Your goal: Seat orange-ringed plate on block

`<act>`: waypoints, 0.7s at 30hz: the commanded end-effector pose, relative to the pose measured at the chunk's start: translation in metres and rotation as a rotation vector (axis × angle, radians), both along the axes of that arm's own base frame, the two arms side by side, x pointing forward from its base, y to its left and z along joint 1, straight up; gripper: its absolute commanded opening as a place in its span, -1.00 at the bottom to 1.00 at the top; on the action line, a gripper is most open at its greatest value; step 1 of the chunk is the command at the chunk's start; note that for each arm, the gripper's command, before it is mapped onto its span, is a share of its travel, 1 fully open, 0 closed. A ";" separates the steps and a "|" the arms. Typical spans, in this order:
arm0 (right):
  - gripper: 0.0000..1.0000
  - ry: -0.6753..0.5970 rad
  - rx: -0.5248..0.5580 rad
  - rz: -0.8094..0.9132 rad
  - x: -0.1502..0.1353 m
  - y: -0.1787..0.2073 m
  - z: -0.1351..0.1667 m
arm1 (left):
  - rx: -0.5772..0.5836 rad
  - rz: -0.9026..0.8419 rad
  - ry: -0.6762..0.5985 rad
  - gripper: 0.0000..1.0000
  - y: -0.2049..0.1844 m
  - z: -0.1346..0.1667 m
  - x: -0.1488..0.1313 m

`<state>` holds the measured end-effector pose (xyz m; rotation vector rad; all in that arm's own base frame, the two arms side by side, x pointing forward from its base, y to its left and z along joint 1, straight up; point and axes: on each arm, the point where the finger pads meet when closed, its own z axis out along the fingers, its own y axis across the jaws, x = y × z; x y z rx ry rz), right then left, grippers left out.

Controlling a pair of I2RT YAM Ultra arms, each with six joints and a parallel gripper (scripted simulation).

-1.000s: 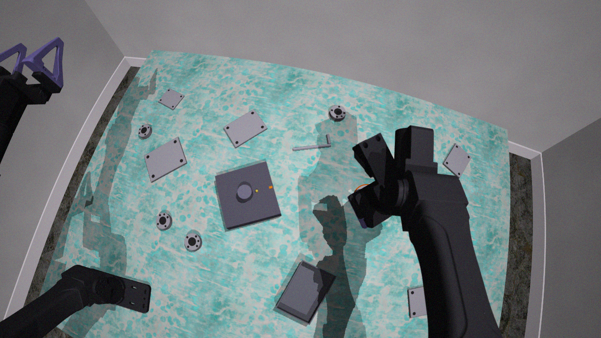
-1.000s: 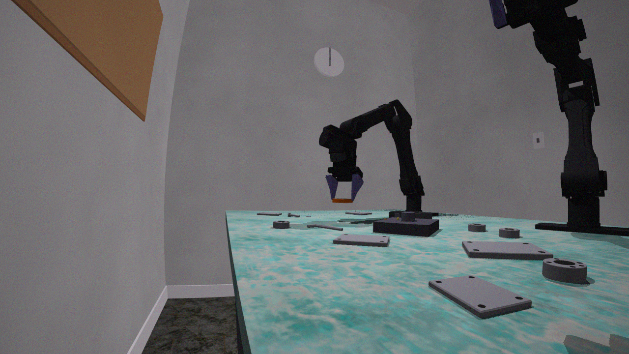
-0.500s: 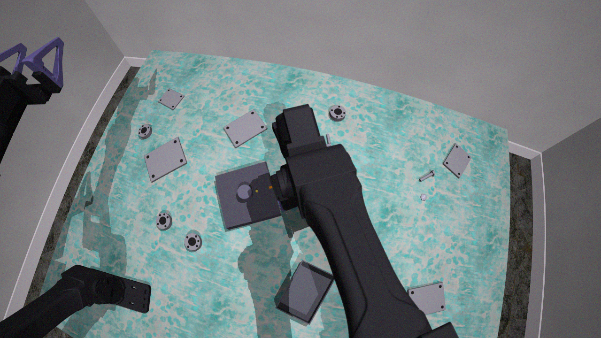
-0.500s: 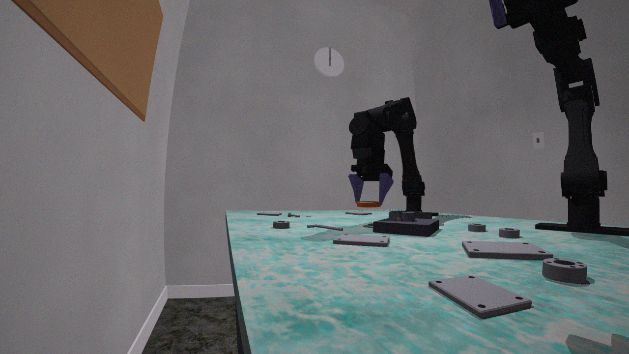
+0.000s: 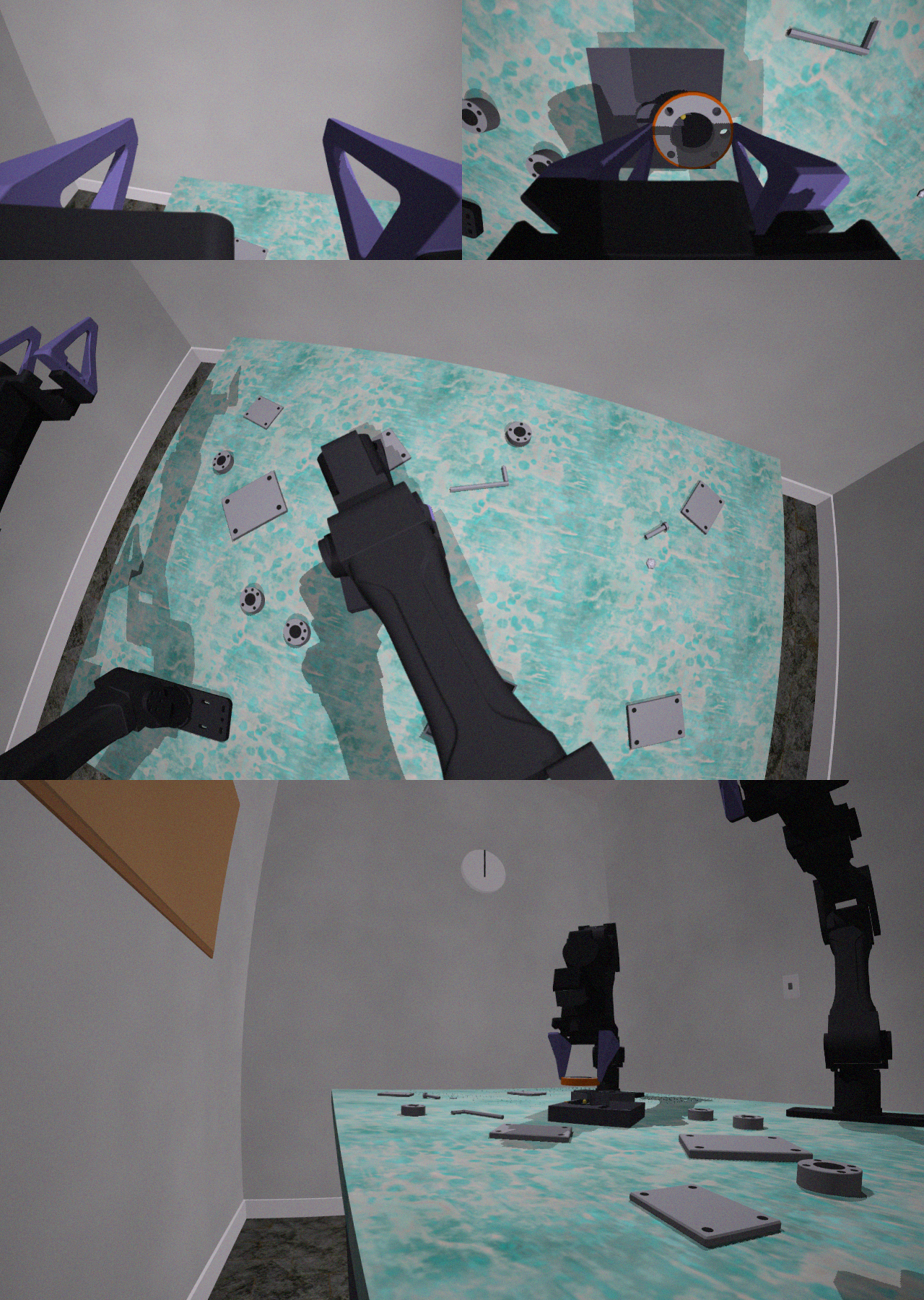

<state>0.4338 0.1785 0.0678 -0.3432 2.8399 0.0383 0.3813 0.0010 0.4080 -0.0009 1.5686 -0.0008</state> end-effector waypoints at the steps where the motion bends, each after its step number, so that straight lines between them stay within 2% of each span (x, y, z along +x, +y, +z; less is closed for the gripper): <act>1: -1.00 -0.078 0.034 -0.022 0.013 0.026 0.020 | 0.004 0.000 -0.029 1.00 0.000 0.012 -0.006; 9: -1.00 -0.068 0.023 -0.042 0.009 0.036 0.017 | 0.004 0.000 -0.029 1.00 0.000 0.012 -0.006; 11: -1.00 -0.089 0.035 -0.026 0.007 0.044 0.027 | 0.004 0.000 -0.029 1.00 0.000 0.012 -0.006; 14: -1.00 -0.095 0.039 0.005 0.010 0.048 0.023 | 0.004 0.000 -0.029 1.00 0.000 0.012 -0.006; 15: -1.00 -0.062 0.036 0.014 0.008 0.051 0.008 | 0.004 0.000 -0.029 1.00 0.000 0.012 -0.006; 17: -1.00 -0.096 0.049 0.011 0.008 0.050 0.028 | 0.004 0.000 -0.029 1.00 0.000 0.012 -0.006; 21: -1.00 -0.095 0.044 -0.018 0.014 0.039 0.025 | 0.004 0.000 -0.029 1.00 0.000 0.012 -0.006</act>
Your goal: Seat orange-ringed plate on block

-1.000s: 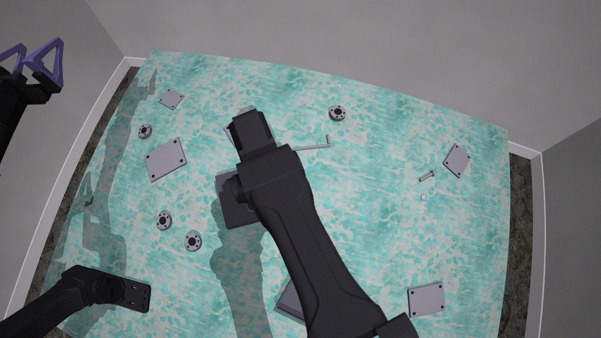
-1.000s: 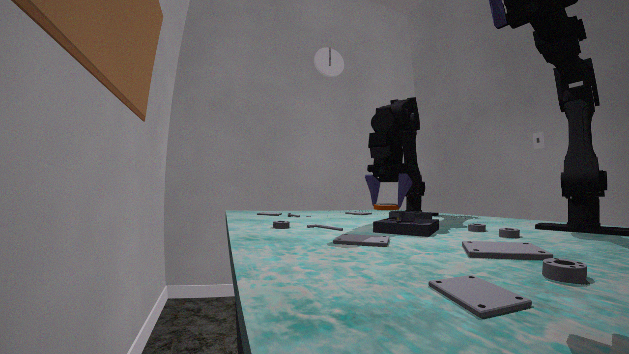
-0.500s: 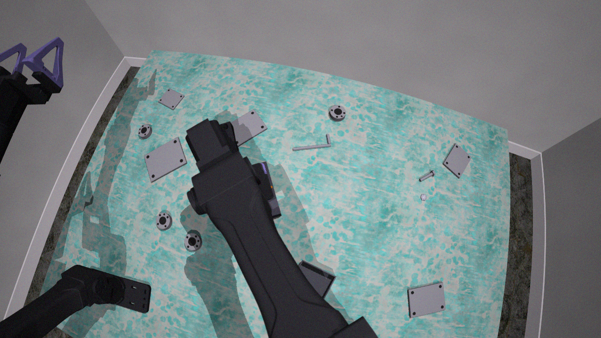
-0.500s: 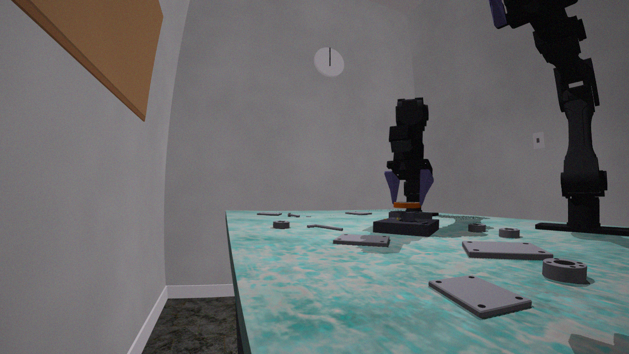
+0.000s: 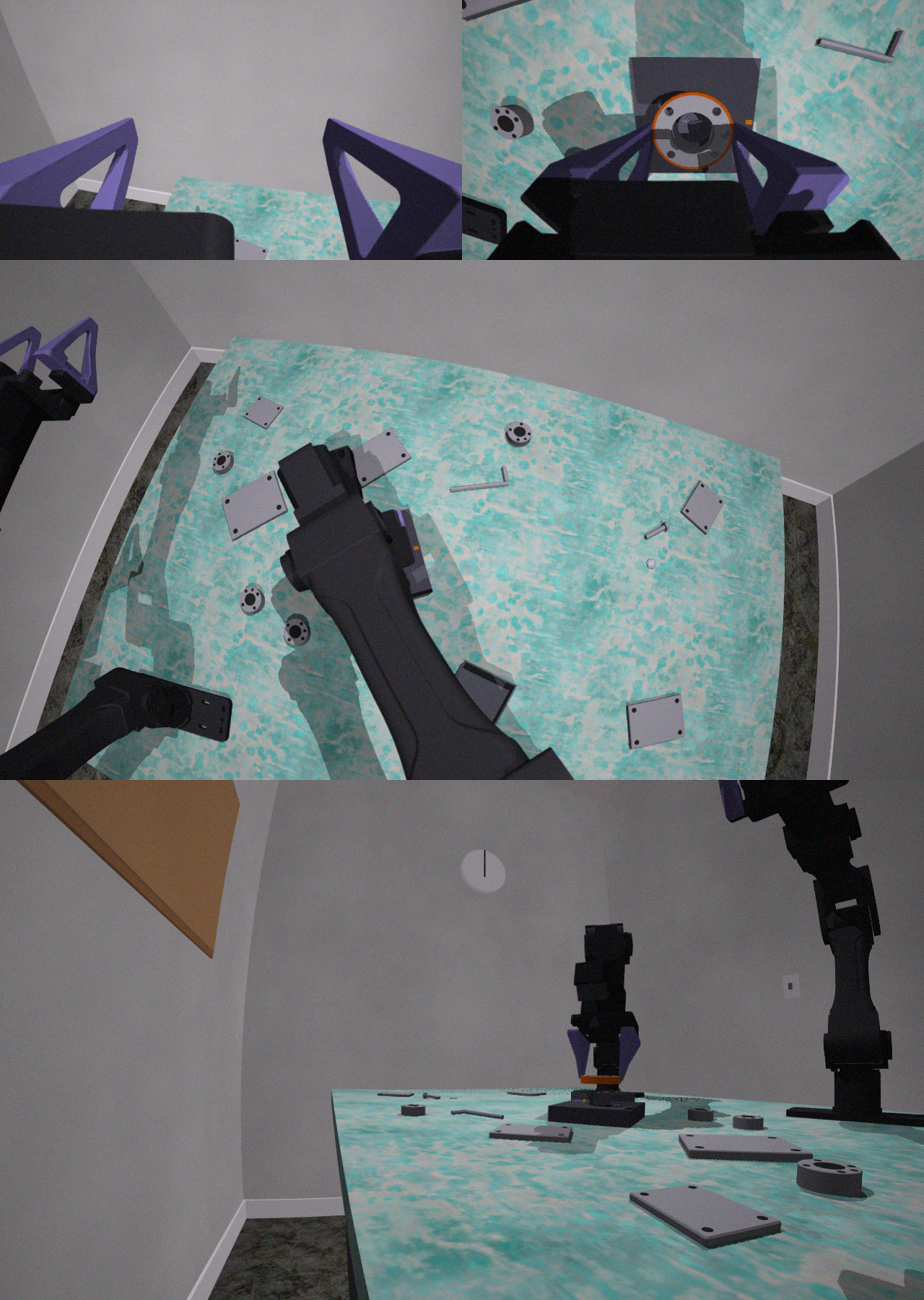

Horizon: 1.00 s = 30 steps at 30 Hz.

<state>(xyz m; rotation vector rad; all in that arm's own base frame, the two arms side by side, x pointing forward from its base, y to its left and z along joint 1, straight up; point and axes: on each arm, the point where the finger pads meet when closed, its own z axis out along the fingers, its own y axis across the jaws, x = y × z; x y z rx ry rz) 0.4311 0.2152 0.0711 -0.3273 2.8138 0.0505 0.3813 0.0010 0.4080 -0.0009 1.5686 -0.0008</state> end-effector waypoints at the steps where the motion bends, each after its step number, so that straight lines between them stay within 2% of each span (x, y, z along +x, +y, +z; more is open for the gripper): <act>1: -1.00 -0.069 0.031 -0.005 0.016 0.005 0.022 | 0.004 0.000 -0.029 1.00 0.000 0.012 -0.006; 5: -1.00 -0.045 0.020 -0.023 0.014 -0.003 0.012 | 0.004 0.000 -0.029 1.00 0.000 0.012 -0.006; 6: -1.00 -0.028 0.012 -0.002 0.005 0.003 0.008 | 0.004 0.000 -0.029 1.00 0.000 0.012 -0.006; 7: -1.00 -0.045 0.021 0.007 0.008 0.010 0.012 | 0.004 0.000 -0.029 1.00 0.000 0.012 -0.006; 8: -1.00 0.002 -0.003 0.003 -0.003 0.004 -0.006 | 0.004 0.000 -0.029 1.00 0.000 0.012 -0.006; 11: -1.00 -0.056 0.028 -0.011 0.011 0.003 0.019 | 0.004 0.000 -0.029 1.00 0.000 0.012 -0.006; 12: -1.00 -0.027 0.016 -0.014 0.003 -0.002 0.003 | 0.004 0.000 -0.029 1.00 0.000 0.012 -0.006; 16: -1.00 -0.014 0.011 -0.014 0.006 0.000 -0.010 | 0.004 0.000 -0.029 1.00 0.000 0.012 -0.006; 20: -1.00 -0.047 0.023 -0.018 0.011 0.000 0.004 | 0.004 0.000 -0.029 1.00 0.000 0.012 -0.006; 30: -1.00 -0.044 0.020 -0.017 0.013 0.002 -0.001 | 0.004 0.000 -0.029 1.00 0.000 0.012 -0.006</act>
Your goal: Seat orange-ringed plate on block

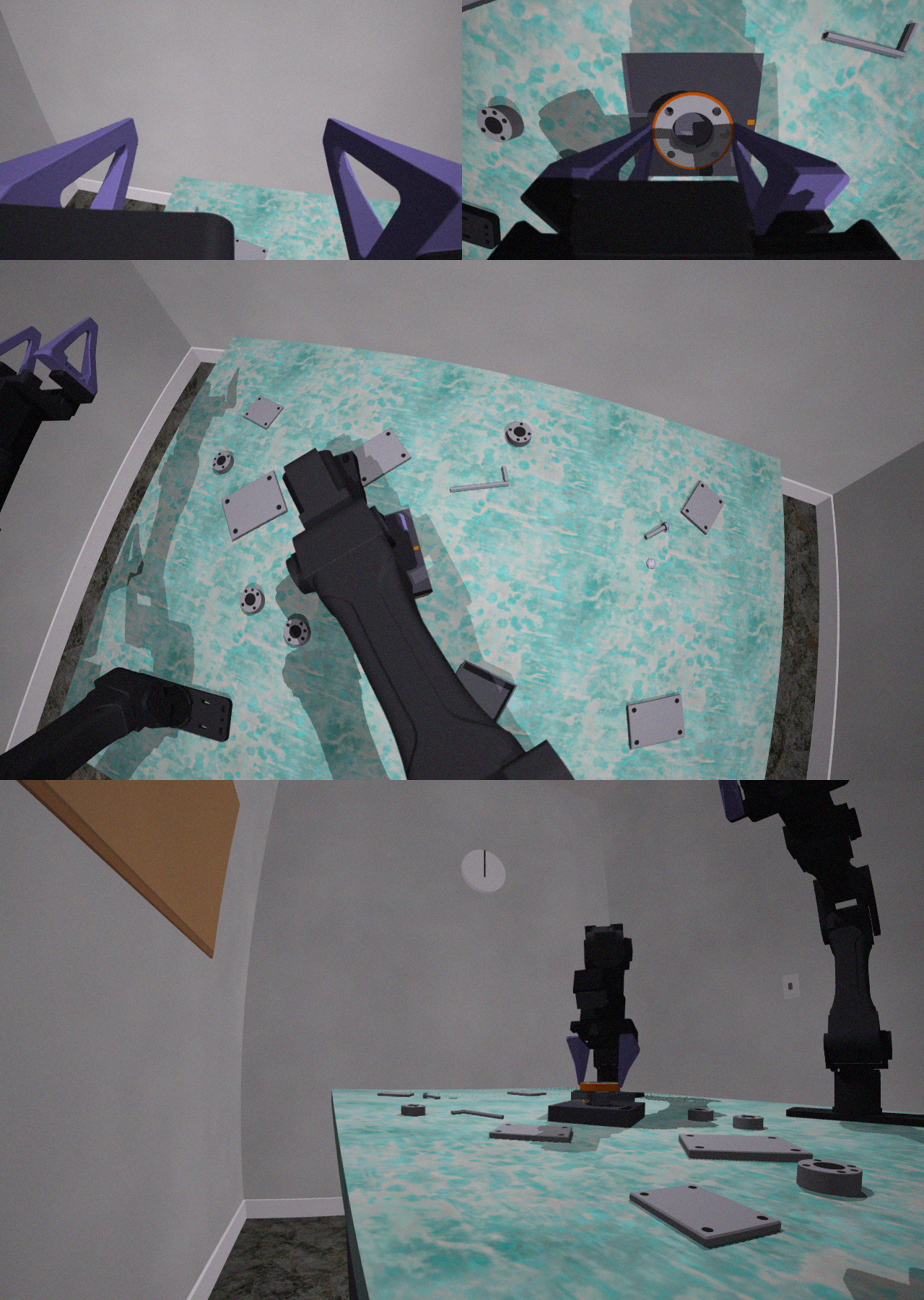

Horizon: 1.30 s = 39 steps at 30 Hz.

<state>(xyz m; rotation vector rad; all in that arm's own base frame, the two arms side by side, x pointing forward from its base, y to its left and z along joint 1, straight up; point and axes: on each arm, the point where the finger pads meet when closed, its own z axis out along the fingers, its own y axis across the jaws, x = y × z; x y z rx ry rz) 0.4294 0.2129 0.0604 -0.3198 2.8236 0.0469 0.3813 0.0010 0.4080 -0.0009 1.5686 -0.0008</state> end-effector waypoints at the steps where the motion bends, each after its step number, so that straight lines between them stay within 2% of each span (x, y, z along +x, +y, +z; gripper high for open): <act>1: -1.00 -0.050 0.021 -0.011 0.015 0.004 0.009 | 0.004 0.000 -0.029 1.00 0.000 0.012 -0.006; 3: -1.00 -0.043 0.017 -0.013 0.014 0.003 0.005 | 0.004 0.000 -0.029 1.00 0.000 0.012 -0.006; 6: -1.00 -0.061 0.026 -0.012 0.014 0.003 0.015 | 0.004 0.000 -0.029 1.00 0.000 0.012 -0.006; 11: -1.00 -0.019 0.004 -0.014 0.004 -0.004 -0.003 | 0.004 0.000 -0.029 1.00 0.000 0.012 -0.006; 13: -1.00 -0.063 0.027 -0.015 0.017 0.003 0.013 | 0.004 0.000 -0.029 1.00 0.000 0.012 -0.006; 15: -1.00 -0.086 0.039 -0.016 0.016 0.002 0.026 | 0.004 0.000 -0.029 1.00 0.000 0.012 -0.006; 18: -1.00 -0.051 0.021 -0.017 0.006 -0.004 0.013 | 0.004 0.000 -0.029 1.00 0.000 0.012 -0.006; 21: -1.00 -0.102 0.047 -0.017 0.020 0.003 0.032 | 0.004 0.000 -0.029 1.00 0.000 0.012 -0.006; 23: -1.00 -0.057 0.023 -0.018 0.013 -0.001 0.010 | 0.004 0.000 -0.029 1.00 0.000 0.012 -0.006; 26: -1.00 -0.057 0.023 -0.018 0.013 -0.002 0.011 | 0.004 0.000 -0.029 1.00 0.000 0.012 -0.006; 28: -1.00 -0.021 0.004 -0.019 0.005 -0.006 -0.005 | 0.004 0.000 -0.029 1.00 0.000 0.012 -0.006; 29: -1.00 -0.072 0.030 -0.015 0.010 -0.001 0.015 | 0.004 0.000 -0.029 1.00 0.000 0.012 -0.006; 30: -1.00 -0.035 0.014 -0.018 0.014 -0.001 -0.003 | 0.004 0.000 -0.029 1.00 0.000 0.012 -0.006; 31: -1.00 -0.074 0.032 -0.017 0.016 0.001 0.019 | 0.004 0.000 -0.029 1.00 0.000 0.012 -0.006; 33: -1.00 -0.090 0.040 -0.017 0.017 0.002 0.029 | 0.004 0.000 -0.029 1.00 0.000 0.012 -0.006; 35: -1.00 -0.074 0.032 -0.017 0.017 0.002 0.020 | 0.004 0.000 -0.029 1.00 0.000 0.012 -0.006; 36: -1.00 -0.005 -0.004 -0.018 0.003 -0.006 -0.017 | 0.004 0.000 -0.029 1.00 0.000 0.012 -0.006; 39: -1.00 -0.042 0.015 -0.018 0.009 -0.003 -0.004 | 0.004 0.000 -0.029 1.00 0.000 0.012 -0.006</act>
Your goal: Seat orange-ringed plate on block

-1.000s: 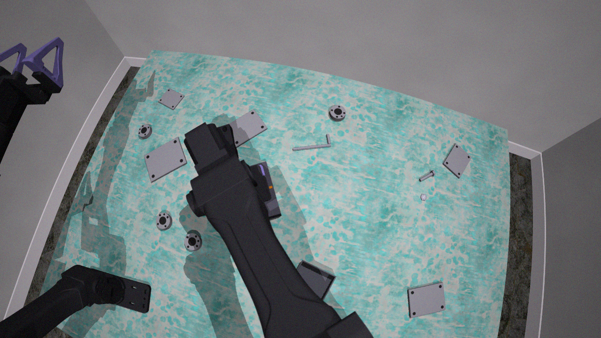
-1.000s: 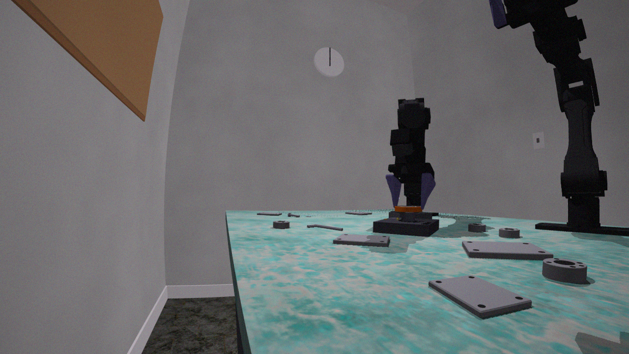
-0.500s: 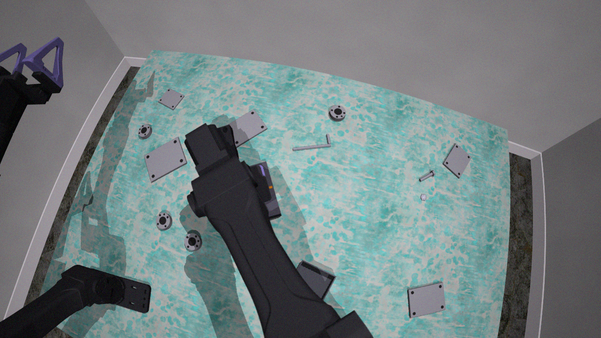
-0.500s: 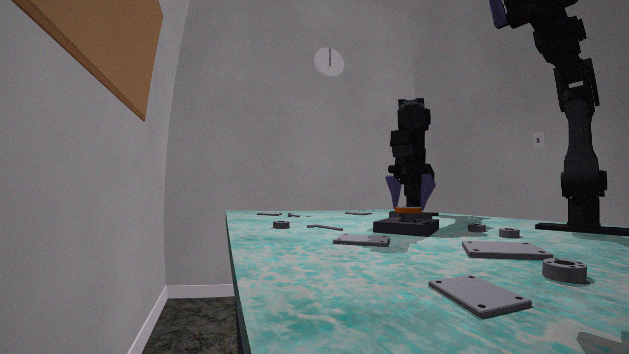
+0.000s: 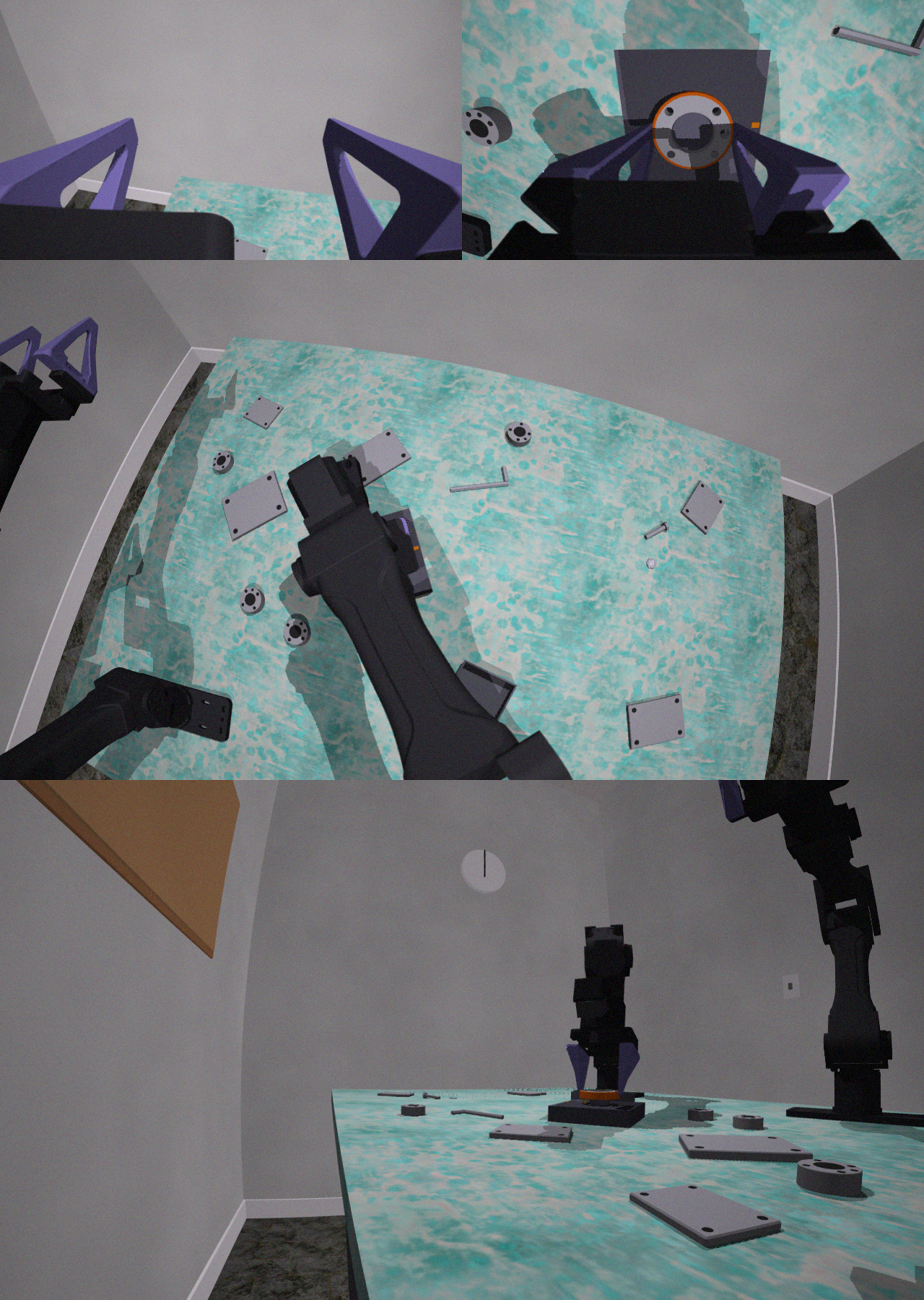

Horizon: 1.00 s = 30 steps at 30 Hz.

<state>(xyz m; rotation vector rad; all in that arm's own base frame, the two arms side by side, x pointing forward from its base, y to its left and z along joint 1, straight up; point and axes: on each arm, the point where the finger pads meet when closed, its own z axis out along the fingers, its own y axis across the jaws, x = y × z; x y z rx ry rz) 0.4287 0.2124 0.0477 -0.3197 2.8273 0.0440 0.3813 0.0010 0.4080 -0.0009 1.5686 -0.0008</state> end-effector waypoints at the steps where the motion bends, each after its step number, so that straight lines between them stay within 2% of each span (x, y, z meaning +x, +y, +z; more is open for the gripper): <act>1: -1.00 -0.061 0.027 -0.018 0.013 -0.001 0.017 | 0.004 0.000 -0.029 1.00 0.000 0.012 -0.006; 2: -1.00 -0.080 0.036 -0.018 0.016 0.000 0.028 | 0.004 0.000 -0.029 1.00 0.000 0.012 -0.006; 4: -1.00 -0.080 0.036 -0.018 0.016 0.000 0.028 | 0.004 0.000 -0.029 1.00 0.000 0.012 -0.006; 5: -1.00 -0.031 0.012 -0.010 0.006 0.000 -0.001 | 0.004 0.000 -0.029 1.00 0.000 0.012 -0.006; 6: -1.00 -0.007 -0.002 -0.019 0.007 -0.005 -0.015 | 0.004 0.000 -0.029 1.00 0.000 0.012 -0.006; 9: -1.00 -0.041 0.025 -0.019 0.012 -0.002 0.003 | 0.004 0.000 -0.029 1.00 0.000 0.012 -0.006; 11: -1.00 -0.095 0.044 -0.012 0.018 0.005 0.026 | 0.004 0.000 -0.029 1.00 0.000 0.012 -0.006; 14: -1.00 -0.054 0.023 -0.010 0.006 -0.001 0.009 | 0.004 0.000 -0.029 1.00 0.000 0.012 -0.006; 16: -1.00 -0.084 0.038 -0.009 0.015 0.005 0.020 | 0.004 0.000 -0.029 1.00 0.000 0.012 -0.006; 19: -1.00 -0.058 0.025 -0.008 0.006 0.001 0.010 | 0.004 0.000 -0.029 1.00 0.000 0.012 -0.006; 22: -1.00 -0.063 0.028 -0.006 0.014 0.006 0.008 | 0.004 0.000 -0.029 1.00 0.000 0.012 -0.006; 23: 0.57 -0.088 0.040 -0.010 0.015 0.005 0.027 | 0.004 0.000 -0.029 1.00 0.000 0.012 -0.006; 30: 0.57 -0.088 0.041 -0.009 0.015 0.005 0.027 | 0.004 0.000 -0.029 1.00 0.000 0.012 -0.006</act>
